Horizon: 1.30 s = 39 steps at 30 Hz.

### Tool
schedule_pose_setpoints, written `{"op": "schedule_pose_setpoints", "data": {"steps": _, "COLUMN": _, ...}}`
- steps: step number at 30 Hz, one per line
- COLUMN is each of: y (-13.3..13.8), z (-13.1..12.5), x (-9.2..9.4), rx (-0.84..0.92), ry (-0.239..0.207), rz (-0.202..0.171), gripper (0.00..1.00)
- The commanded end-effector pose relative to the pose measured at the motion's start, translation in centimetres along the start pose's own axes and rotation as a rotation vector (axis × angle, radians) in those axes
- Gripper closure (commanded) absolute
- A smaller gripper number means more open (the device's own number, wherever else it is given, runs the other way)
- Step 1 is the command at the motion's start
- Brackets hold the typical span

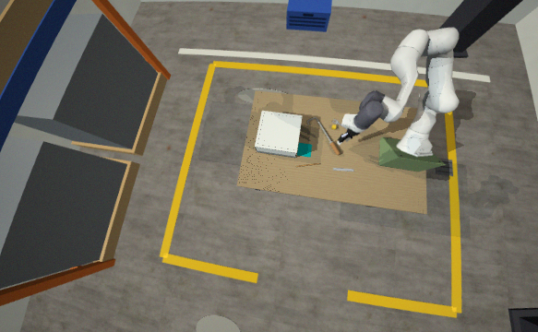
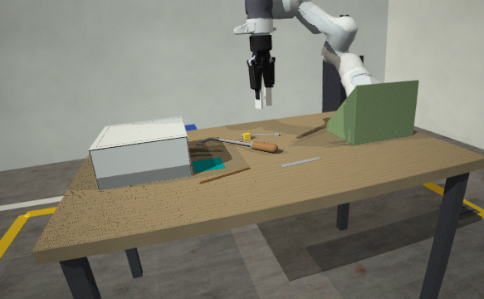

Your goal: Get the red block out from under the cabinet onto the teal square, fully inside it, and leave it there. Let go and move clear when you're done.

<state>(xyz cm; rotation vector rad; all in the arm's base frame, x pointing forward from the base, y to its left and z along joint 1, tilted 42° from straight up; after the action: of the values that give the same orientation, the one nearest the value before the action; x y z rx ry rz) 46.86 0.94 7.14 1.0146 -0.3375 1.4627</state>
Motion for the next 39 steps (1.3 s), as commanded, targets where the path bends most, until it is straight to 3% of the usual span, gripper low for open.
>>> {"op": "schedule_pose_setpoints", "data": {"steps": 1, "y": 0.0, "z": 0.06, "x": -0.07, "rx": 0.004, "ry": 0.002, "rz": -0.002, "gripper": 0.66}}
{"op": "schedule_pose_setpoints", "data": {"steps": 39, "y": 0.0, "z": 0.06, "x": -0.73, "rx": 0.005, "ry": 0.002, "rz": -0.002, "gripper": 0.66}}
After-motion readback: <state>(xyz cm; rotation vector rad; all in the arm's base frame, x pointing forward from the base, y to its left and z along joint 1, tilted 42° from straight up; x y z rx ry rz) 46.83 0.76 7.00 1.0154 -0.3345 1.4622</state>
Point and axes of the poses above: the point where the finger pads meet when closed, its own x axis back along the fingers, its own y axis across the jaws, z = x × y, the point moved 6 cm from there along x, back along the fingers, and after that the axes turned 3 degrees about -x, right-handed, at the moved point
